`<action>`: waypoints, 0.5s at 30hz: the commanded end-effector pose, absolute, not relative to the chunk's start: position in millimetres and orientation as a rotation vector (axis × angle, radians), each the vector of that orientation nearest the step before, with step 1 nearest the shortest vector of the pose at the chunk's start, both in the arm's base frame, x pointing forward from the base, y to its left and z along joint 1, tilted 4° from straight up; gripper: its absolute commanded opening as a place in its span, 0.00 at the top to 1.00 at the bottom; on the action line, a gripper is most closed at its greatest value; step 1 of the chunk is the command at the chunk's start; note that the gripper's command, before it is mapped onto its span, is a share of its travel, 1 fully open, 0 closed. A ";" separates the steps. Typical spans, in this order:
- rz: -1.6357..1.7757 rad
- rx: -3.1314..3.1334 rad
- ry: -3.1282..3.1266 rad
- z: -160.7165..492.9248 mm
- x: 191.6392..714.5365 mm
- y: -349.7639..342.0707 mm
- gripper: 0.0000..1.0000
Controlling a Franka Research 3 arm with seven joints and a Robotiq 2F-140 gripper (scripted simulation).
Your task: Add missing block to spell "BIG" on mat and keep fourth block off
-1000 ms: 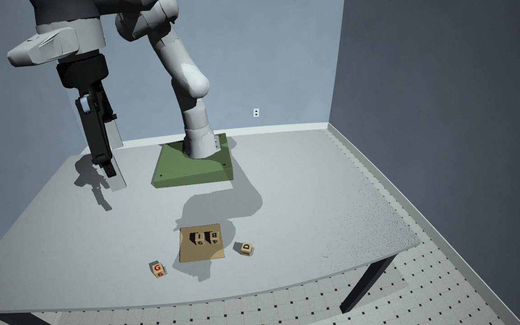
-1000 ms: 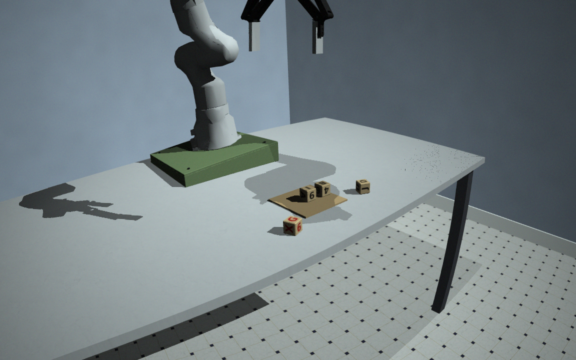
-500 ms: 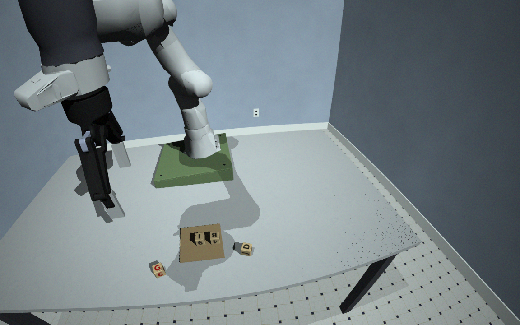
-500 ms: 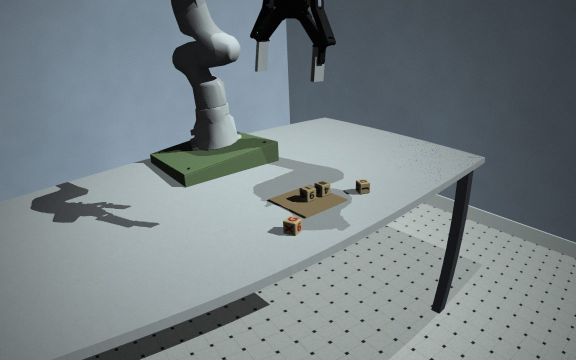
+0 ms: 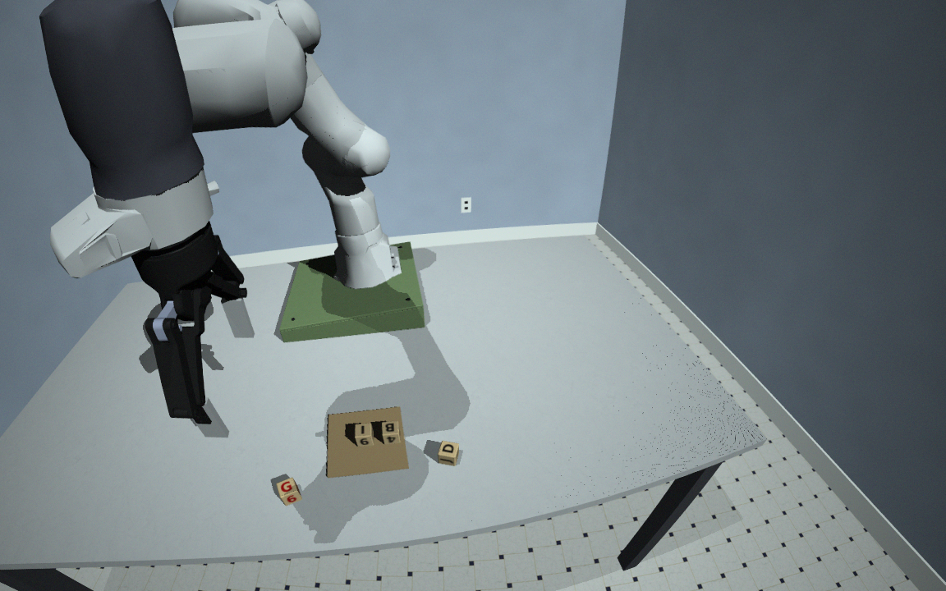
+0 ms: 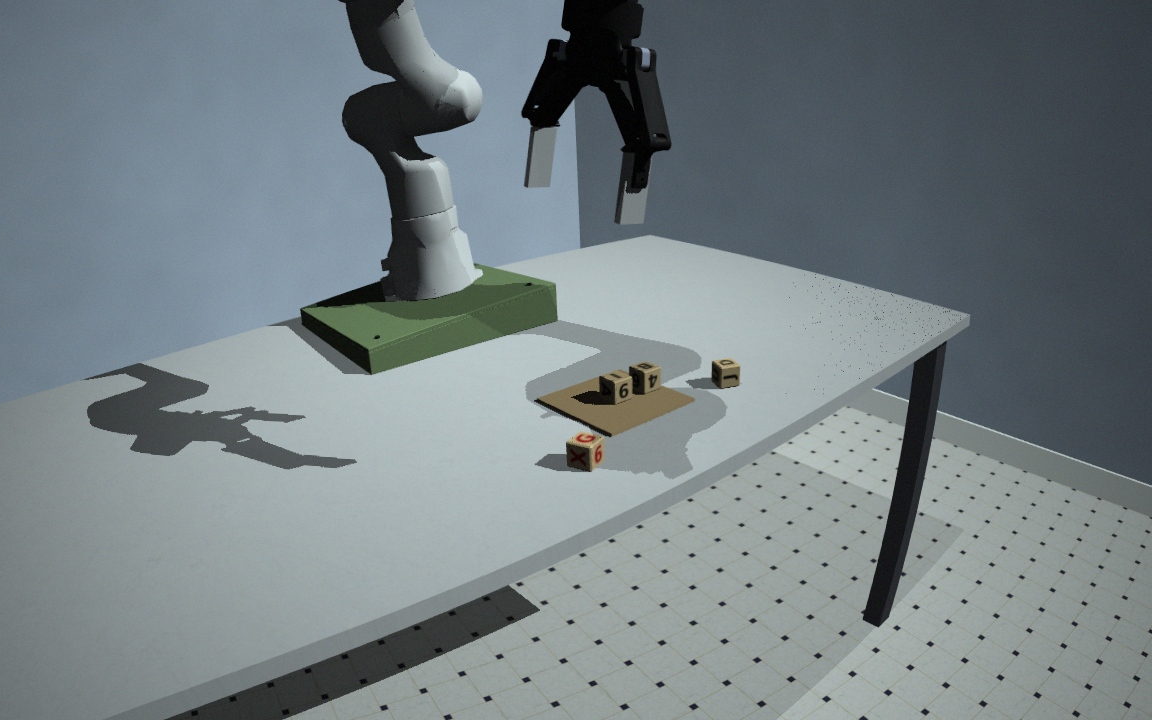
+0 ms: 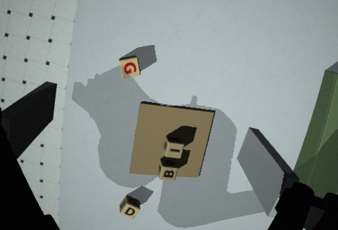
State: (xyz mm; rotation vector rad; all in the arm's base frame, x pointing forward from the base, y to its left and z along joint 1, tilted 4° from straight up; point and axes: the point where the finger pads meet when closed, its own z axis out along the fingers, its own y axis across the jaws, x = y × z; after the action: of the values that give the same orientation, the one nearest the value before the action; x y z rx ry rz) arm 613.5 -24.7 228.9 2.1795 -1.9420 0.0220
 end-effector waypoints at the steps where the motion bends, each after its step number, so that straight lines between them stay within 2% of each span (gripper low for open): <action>1: 0.063 2.037 -2.083 216.4 618.5 -25.7 0.00; 15: 0.119 1.822 -2.214 166.0 622.9 -29.8 0.00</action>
State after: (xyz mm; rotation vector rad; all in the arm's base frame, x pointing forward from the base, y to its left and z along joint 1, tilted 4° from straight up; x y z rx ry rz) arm 618.9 -29.6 175.1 1.9548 -2.0944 0.0766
